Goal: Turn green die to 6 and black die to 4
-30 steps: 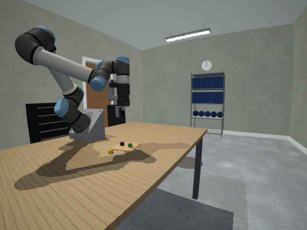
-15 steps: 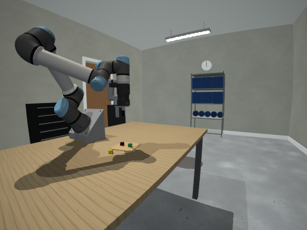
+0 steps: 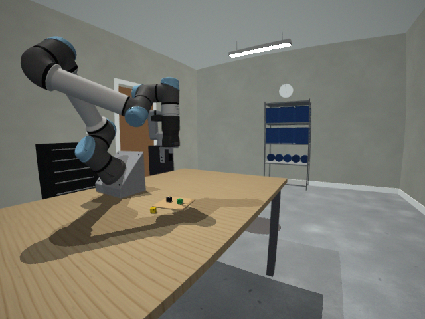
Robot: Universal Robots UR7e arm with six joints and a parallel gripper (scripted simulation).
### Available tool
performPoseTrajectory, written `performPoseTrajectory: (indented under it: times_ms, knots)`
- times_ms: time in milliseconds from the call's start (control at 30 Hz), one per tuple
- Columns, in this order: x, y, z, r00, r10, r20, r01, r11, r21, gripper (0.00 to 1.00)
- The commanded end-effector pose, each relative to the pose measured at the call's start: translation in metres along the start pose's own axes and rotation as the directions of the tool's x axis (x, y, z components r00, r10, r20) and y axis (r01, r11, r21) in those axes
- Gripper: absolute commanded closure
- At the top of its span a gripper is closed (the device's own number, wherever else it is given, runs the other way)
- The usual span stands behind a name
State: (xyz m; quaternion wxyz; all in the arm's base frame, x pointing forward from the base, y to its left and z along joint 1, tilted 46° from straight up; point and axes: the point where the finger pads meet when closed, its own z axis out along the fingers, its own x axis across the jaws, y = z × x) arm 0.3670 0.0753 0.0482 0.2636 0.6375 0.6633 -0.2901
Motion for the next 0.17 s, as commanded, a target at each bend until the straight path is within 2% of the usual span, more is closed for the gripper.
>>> performPoseTrajectory:
  times_ms: [0, 133]
  knots:
    - [0.0000, 0.0002, -0.0003, 1.000, 0.000, 0.000, 0.000, 1.000, -0.001, 0.00]
    - [0.0000, 0.0002, -0.0003, 1.000, 0.000, 0.000, 0.000, 1.000, -0.001, 0.00]
